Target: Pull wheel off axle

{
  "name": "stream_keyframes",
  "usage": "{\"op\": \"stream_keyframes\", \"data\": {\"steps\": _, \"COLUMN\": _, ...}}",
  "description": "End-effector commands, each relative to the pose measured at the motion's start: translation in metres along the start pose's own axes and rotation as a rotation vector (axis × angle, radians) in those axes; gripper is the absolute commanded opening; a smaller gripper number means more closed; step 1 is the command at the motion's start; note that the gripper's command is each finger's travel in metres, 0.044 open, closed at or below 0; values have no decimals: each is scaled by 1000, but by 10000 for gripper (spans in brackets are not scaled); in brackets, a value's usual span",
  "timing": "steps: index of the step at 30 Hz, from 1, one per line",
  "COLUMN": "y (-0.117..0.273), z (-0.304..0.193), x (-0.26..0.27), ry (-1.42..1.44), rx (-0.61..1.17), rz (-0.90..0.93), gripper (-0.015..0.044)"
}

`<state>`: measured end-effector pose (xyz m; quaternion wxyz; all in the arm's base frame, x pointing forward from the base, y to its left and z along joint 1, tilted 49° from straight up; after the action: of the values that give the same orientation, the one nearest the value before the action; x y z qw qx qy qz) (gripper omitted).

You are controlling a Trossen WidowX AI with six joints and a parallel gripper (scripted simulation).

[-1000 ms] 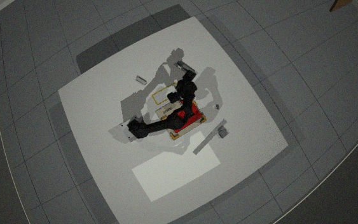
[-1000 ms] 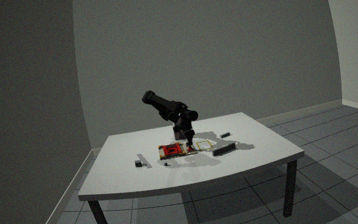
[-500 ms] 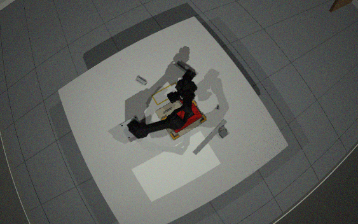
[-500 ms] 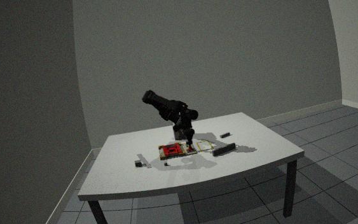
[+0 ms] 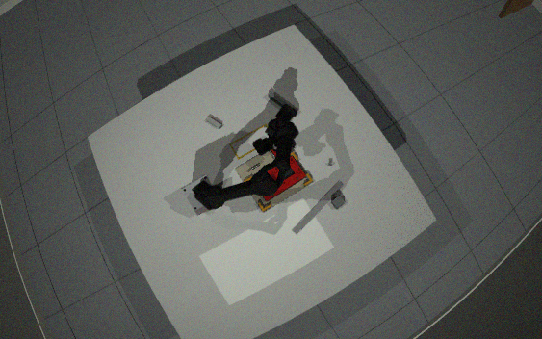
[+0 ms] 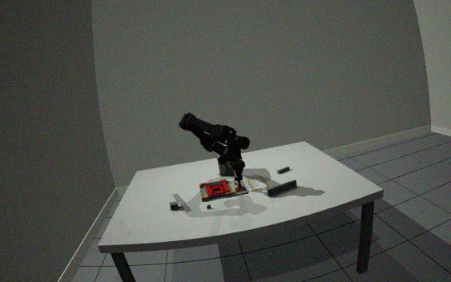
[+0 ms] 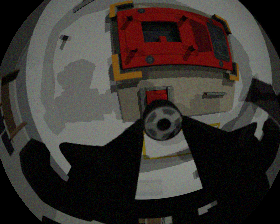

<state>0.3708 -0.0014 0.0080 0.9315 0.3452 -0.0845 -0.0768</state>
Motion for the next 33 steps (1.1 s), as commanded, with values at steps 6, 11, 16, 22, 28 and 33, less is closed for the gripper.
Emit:
{"op": "stream_keyframes", "data": {"steps": 6, "y": 3, "z": 0, "x": 0, "ry": -5, "rx": 4, "rz": -3, "gripper": 0}}
{"op": "stream_keyframes", "data": {"steps": 11, "y": 5, "z": 0, "x": 0, "ry": -5, "rx": 3, "rz": -3, "gripper": 0}}
{"op": "stream_keyframes", "data": {"steps": 16, "y": 13, "z": 0, "x": 1, "ry": -5, "rx": 4, "rz": -3, "gripper": 0}}
{"op": "stream_keyframes", "data": {"steps": 22, "y": 38, "z": 0, "x": -1, "ry": -4, "rx": 4, "rz": -4, "gripper": 0}}
{"op": "stream_keyframes", "data": {"steps": 28, "y": 35, "z": -8, "x": -6, "ry": 4, "rx": 3, "rz": 2, "gripper": 0}}
{"op": "stream_keyframes", "data": {"steps": 33, "y": 38, "z": -32, "x": -21, "ry": 3, "rx": 10, "rz": 1, "gripper": 0}}
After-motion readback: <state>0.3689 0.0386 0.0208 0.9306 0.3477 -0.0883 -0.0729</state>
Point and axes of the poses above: the point midway between the two fingers, 35 mm back from their tips, its own y axis back along the fingers, its own x axis across the jaws, z = x × y, the point moved 7 cm from there along y, back along the fingers, and after that the axes turned 6 degrees about -y, right-handed, at the moved point
